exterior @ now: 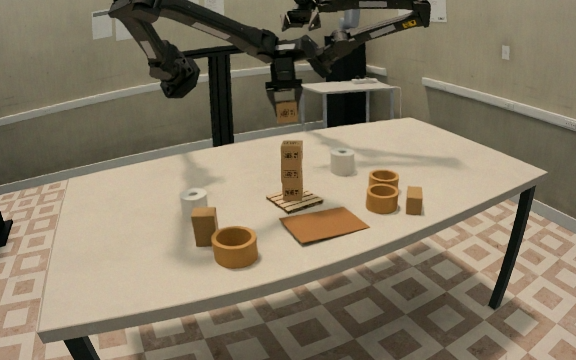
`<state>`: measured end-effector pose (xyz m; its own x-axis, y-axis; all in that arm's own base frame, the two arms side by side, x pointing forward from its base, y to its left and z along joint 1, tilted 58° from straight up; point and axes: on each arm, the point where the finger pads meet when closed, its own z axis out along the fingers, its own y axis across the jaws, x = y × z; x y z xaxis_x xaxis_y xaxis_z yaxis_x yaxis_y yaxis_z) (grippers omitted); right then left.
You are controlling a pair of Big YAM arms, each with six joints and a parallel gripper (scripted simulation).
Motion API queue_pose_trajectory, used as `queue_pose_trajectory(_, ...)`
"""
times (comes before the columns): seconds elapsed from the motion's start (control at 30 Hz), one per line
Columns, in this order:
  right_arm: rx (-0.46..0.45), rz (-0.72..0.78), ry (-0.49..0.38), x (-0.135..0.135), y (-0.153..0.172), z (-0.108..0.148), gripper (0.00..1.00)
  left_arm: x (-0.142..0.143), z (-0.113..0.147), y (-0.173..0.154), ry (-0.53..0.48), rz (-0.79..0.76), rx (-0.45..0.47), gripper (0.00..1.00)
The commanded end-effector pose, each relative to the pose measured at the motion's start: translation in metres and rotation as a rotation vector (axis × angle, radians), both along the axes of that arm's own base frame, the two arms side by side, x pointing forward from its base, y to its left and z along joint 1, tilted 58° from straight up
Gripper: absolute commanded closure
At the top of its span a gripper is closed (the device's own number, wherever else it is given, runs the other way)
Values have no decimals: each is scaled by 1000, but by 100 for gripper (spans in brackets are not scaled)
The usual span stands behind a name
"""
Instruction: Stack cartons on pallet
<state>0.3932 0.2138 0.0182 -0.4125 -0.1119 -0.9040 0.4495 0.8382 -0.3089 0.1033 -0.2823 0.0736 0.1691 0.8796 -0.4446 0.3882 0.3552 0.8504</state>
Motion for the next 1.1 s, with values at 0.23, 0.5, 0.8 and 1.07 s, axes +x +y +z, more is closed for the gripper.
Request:
queue_pose_trajectory(0.23,149,-181,-108,21,5,8,50,-2,4,-7,3,0,-16,0)
queue_pose_trajectory(0.5,123,-172,-89,22,6,8,50,-2,4,-7,3,0,-16,0)
queue_pose_trajectory(0.8,135,-176,-98,29,5,17,50,-2,4,-7,3,0,-16,0)
queue_pose_trajectory(1.07,107,-173,-74,28,-9,-2,50,-2,4,-7,3,0,-16,0)
